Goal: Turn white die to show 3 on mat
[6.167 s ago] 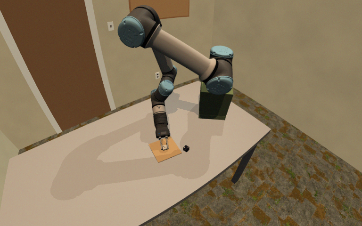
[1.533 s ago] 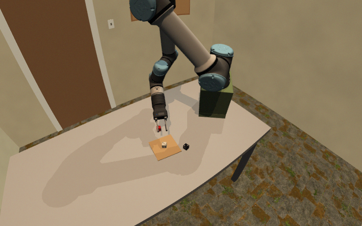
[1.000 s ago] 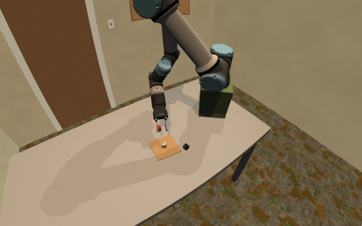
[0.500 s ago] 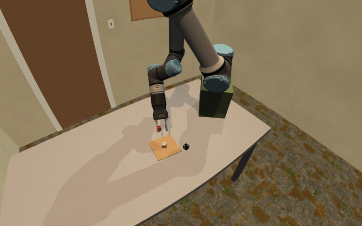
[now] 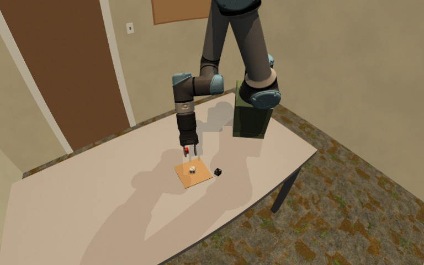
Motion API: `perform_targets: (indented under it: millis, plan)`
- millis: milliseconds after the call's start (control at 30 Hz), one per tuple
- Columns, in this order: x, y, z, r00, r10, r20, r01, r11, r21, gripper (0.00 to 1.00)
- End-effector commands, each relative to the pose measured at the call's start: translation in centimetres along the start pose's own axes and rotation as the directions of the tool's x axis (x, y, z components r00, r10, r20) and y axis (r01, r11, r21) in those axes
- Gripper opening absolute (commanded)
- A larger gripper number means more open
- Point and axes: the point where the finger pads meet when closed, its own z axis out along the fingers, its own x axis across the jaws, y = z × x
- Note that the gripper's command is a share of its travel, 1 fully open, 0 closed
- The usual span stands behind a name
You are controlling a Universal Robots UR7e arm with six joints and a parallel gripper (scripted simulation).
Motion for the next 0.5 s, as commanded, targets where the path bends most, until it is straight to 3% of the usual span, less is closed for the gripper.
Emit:
perform_targets:
  millis: [0,133,200,467]
  plan:
    - [0.1,0.7,0.0,1.0,0.009,0.005,-0.01,0.988,0.156,0.79]
    - [0.1,1.2,-0.1,1.0,0.009,0.003,-0.01,0.968,0.25,0.79]
    - [0.1,1.2,-0.1,1.0,0.009,0.003,-0.01,0.968,0.25,0.79]
    - [0.1,1.9,-0.2,1.0,0.01,0.003,-0.01,0.93,0.367,0.79]
